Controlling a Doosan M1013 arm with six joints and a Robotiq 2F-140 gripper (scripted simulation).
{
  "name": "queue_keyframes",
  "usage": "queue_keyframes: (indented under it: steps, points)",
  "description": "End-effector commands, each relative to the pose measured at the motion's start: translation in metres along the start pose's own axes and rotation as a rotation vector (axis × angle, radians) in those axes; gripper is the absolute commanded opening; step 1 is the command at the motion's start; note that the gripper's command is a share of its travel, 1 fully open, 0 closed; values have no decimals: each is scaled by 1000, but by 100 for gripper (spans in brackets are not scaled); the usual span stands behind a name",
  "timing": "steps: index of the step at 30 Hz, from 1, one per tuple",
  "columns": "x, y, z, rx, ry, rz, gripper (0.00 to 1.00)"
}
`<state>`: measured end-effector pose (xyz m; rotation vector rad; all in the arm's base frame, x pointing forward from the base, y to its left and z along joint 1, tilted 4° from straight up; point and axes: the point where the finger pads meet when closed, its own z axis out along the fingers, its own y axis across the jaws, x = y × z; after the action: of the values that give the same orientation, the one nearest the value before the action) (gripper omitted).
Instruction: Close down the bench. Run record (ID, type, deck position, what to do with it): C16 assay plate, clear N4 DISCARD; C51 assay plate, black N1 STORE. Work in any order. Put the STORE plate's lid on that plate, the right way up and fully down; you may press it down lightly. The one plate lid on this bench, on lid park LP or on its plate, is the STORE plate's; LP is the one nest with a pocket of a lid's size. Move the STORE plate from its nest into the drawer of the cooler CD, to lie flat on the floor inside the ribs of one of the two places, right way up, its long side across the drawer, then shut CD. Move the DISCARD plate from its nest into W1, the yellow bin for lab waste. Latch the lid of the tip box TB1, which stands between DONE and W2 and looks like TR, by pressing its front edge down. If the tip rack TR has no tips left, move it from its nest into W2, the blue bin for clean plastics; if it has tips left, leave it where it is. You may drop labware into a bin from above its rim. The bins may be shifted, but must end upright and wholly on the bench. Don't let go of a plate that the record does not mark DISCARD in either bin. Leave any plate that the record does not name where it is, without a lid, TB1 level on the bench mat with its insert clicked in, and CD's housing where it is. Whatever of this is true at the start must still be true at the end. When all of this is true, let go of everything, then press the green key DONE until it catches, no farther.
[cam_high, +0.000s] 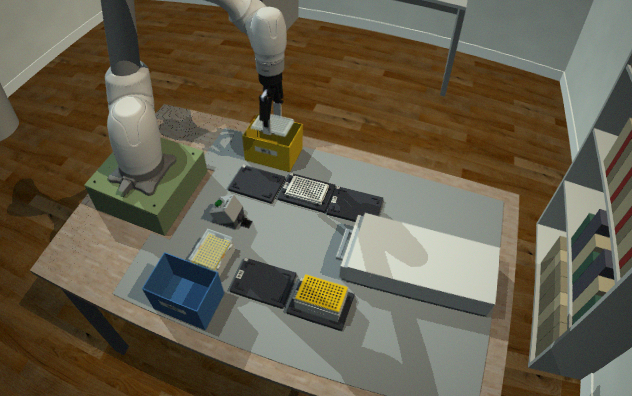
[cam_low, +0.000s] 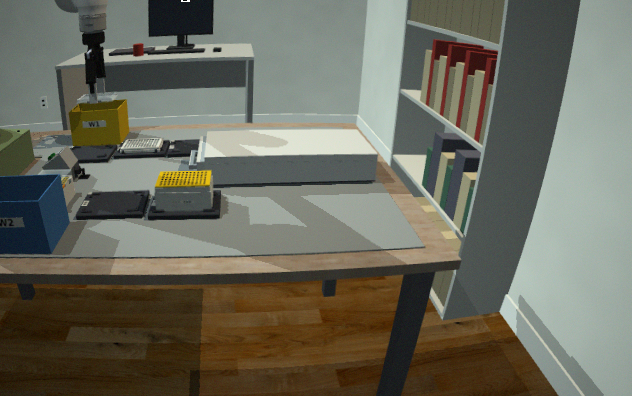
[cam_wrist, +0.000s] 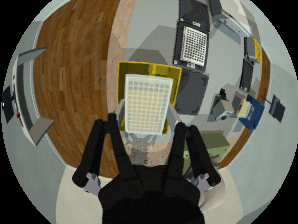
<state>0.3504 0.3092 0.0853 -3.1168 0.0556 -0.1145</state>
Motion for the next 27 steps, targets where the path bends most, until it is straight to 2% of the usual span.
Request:
queue_keyframes:
  steps: [1,10,11,27]
  points:
    - [0,0,0,0,0,0,0]
    - [0,0,0,0,0,0,0]
    - [0,0,0,0,0,0,66]
    - [0,0,0,0,0,0,66]
